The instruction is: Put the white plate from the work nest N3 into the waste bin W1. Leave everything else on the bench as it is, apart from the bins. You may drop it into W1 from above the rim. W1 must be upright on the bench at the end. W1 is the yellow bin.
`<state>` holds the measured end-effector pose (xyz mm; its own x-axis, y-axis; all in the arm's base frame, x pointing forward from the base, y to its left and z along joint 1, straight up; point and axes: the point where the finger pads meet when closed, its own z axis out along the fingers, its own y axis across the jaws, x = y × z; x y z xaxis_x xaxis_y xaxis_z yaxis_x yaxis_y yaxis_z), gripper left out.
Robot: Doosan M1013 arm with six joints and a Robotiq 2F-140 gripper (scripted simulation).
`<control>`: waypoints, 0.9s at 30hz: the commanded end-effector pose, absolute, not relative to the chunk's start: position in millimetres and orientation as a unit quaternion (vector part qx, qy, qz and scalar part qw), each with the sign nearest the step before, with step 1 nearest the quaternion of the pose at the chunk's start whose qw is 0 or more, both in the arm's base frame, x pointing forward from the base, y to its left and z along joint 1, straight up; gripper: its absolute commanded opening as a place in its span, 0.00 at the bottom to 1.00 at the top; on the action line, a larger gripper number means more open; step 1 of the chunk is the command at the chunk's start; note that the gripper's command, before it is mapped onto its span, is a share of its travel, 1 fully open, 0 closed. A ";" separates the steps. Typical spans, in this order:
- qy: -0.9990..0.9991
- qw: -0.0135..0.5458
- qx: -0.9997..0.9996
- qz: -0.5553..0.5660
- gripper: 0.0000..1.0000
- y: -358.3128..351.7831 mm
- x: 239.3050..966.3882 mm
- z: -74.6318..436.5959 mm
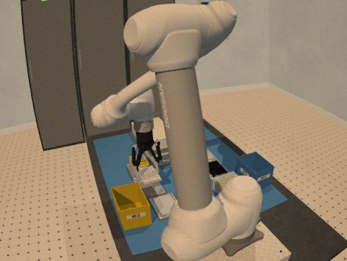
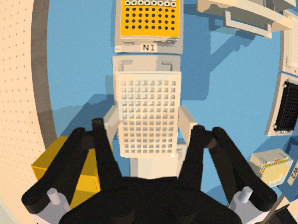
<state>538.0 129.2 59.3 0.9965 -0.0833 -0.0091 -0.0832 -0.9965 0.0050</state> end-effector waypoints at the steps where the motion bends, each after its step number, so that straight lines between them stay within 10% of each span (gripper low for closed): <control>1: -0.042 0.002 0.999 -0.001 0.10 131.6 540.9 70.1; 27: -0.042 0.002 0.999 -0.001 0.10 131.7 540.9 99.4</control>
